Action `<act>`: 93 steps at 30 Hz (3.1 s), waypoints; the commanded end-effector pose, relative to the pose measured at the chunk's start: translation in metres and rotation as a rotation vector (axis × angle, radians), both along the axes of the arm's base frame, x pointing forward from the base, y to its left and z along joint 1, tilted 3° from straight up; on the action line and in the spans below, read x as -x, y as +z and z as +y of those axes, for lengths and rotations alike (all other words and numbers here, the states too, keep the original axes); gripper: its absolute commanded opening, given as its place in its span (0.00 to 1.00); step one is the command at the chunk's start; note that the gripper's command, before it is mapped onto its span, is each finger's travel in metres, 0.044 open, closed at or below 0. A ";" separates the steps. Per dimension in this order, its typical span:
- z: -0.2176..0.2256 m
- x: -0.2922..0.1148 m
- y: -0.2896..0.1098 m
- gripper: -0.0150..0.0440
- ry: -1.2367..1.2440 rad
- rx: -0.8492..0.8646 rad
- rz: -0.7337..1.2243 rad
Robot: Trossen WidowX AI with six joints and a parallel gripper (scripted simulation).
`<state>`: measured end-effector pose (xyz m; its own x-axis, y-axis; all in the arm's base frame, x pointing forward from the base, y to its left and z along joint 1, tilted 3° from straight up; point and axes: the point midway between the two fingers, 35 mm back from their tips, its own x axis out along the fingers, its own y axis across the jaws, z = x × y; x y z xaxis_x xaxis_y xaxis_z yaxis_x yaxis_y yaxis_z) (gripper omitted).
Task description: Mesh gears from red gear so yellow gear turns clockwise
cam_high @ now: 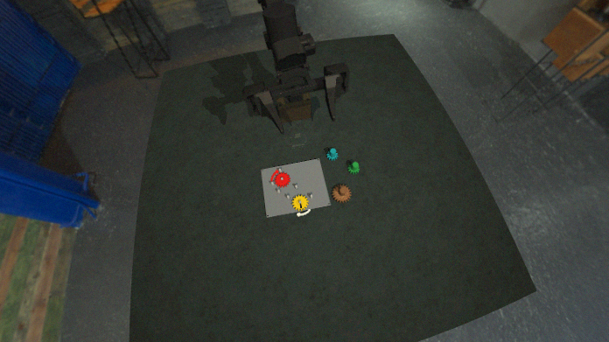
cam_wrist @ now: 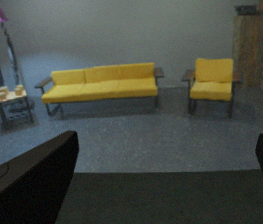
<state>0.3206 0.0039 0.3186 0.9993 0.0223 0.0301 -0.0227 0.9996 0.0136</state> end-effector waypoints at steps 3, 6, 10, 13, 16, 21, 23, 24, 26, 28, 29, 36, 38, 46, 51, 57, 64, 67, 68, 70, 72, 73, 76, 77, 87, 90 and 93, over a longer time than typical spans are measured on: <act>0.004 -0.015 -0.015 1.00 0.011 0.053 0.092; 0.014 -0.040 -0.050 1.00 0.049 0.167 0.277; 0.029 -0.065 -0.099 1.00 0.129 0.325 0.518; 0.041 -0.075 -0.139 1.00 0.212 0.447 0.692; 0.052 -0.080 -0.179 1.00 0.313 0.569 0.862; 0.069 -0.075 -0.243 1.00 0.522 0.765 1.130; 0.075 -0.068 -0.268 1.00 0.620 0.839 1.232; 0.078 -0.065 -0.279 1.00 0.671 0.875 1.282; 0.082 -0.057 -0.300 1.00 0.771 0.937 1.370; 0.084 -0.053 -0.307 1.00 0.809 0.958 1.402; 0.084 -0.053 -0.307 1.00 0.809 0.958 1.402; 0.085 -0.056 -0.320 1.00 0.809 0.958 1.401; 0.085 -0.056 -0.322 1.00 0.809 0.958 1.401; 0.085 -0.056 -0.329 1.00 0.809 0.959 1.402; 0.085 -0.057 -0.337 1.00 0.809 0.959 1.402; 0.085 -0.057 -0.347 1.00 0.809 0.958 1.402; 0.084 -0.057 -0.349 1.00 0.809 0.958 1.402; 0.084 -0.057 -0.349 1.00 0.809 0.958 1.402; 0.084 -0.057 -0.349 1.00 0.809 0.958 1.402; 0.084 -0.057 -0.349 0.96 0.809 0.958 1.402; 0.084 -0.057 -0.349 0.87 0.809 0.958 1.402; 0.084 -0.057 -0.349 0.82 0.809 0.958 1.402; 0.084 -0.057 -0.349 0.69 0.809 0.958 1.402; 0.084 -0.057 -0.349 0.64 0.809 0.958 1.402; 0.084 -0.057 -0.349 0.33 0.809 0.958 1.402; 0.084 -0.057 -0.349 0.30 0.809 0.958 1.402; 0.085 -0.057 -0.348 0.25 0.810 0.961 1.395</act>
<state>0.3781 0.0892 -0.0296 0.0284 -0.0452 -0.9986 -0.8977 0.4382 -0.0454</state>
